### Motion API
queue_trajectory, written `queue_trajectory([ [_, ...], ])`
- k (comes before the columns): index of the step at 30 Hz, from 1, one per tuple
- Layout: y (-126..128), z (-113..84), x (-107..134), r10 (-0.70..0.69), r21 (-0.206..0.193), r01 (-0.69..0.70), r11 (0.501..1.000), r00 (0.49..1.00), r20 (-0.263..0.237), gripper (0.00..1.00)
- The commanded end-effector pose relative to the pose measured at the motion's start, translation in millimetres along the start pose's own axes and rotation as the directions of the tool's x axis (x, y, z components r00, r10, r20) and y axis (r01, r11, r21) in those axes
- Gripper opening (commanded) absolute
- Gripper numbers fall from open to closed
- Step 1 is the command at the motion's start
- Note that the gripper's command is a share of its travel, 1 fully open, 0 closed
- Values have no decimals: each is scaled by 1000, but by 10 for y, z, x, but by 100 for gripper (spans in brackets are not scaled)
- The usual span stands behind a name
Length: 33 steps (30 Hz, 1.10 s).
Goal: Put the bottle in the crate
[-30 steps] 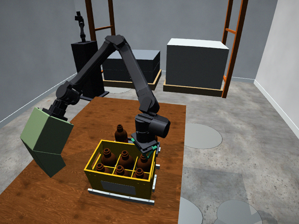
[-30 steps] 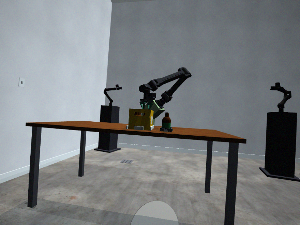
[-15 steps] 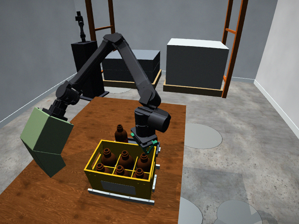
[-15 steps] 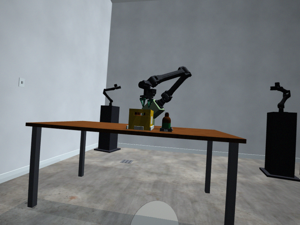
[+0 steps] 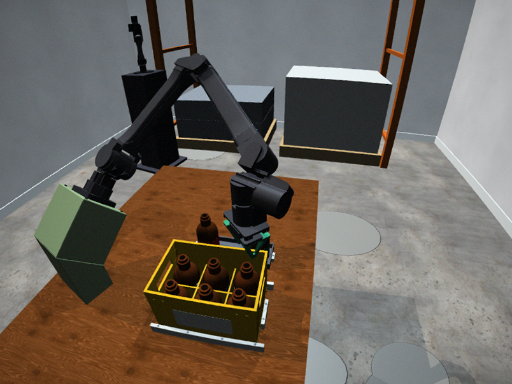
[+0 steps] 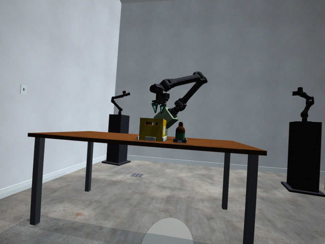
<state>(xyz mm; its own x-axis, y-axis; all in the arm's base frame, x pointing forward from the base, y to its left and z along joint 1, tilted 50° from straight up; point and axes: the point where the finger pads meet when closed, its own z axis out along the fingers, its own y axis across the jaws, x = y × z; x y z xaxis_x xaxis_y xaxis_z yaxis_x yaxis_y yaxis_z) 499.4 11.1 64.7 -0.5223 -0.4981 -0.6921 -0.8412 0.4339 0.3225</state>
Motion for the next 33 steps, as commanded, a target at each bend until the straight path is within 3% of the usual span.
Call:
queue_trajectory([
  [1, -136, -224, -68, -26, 37, 25, 999, 1000, 12, 61],
  [13, -101, -222, -110, -38, 33, 38, 999, 999, 10, 61],
  [14, -101, -221, -109, -38, 33, 38, 999, 999, 10, 0],
  [33, -101, -221, -109, -37, 33, 37, 999, 999, 10, 0],
])
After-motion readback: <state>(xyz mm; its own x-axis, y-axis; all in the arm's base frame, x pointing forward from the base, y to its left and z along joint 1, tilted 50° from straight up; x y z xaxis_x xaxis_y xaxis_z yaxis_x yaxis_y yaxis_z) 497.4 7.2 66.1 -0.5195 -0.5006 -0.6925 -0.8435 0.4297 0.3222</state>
